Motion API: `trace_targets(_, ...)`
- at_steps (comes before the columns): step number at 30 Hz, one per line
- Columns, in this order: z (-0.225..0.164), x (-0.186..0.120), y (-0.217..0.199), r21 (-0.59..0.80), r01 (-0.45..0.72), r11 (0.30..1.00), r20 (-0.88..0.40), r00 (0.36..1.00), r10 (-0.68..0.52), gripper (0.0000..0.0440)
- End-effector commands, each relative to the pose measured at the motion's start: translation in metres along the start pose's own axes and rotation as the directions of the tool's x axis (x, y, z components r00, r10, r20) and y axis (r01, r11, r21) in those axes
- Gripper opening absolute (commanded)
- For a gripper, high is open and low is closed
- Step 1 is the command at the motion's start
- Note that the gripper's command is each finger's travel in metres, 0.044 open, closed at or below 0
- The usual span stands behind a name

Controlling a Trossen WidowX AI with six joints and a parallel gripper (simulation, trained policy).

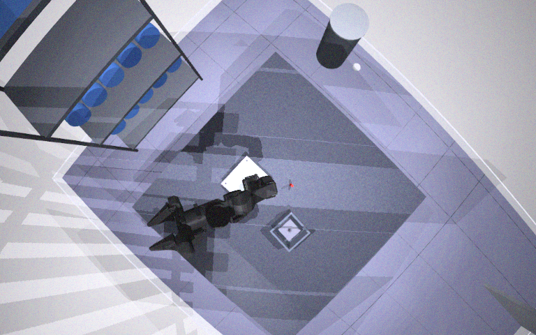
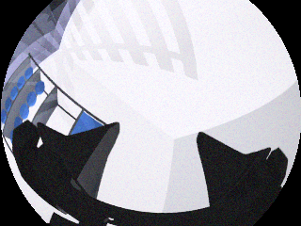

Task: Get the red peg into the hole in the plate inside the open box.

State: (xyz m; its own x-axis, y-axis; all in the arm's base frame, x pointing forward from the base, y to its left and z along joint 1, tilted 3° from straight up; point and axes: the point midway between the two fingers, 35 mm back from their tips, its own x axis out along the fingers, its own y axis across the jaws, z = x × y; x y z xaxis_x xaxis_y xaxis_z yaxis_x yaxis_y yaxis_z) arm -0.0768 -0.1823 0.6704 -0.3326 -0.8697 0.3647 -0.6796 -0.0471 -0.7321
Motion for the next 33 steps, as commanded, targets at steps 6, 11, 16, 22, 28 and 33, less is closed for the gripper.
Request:
trace_targets(6,0.032,0.011,0.013,0.152,-0.041,0.988,0.122,0.992,0.022,0.044)
trace_targets(11,0.062,0.017,0.023,0.269,-0.108,0.957,0.227,0.973,0.046,0.044)
trace_targets(16,0.094,0.02,0.032,0.368,-0.197,0.909,0.332,0.941,0.069,0.044)
trace_targets(22,0.134,0.017,0.04,0.456,-0.322,0.83,0.458,0.884,0.091,0.044)
trace_targets(28,0.175,0.008,0.046,0.504,-0.46,0.731,0.578,0.809,0.111,0.044)
trace_targets(33,0.21,-0.005,0.049,0.511,-0.578,0.636,0.671,0.731,0.126,0.044)
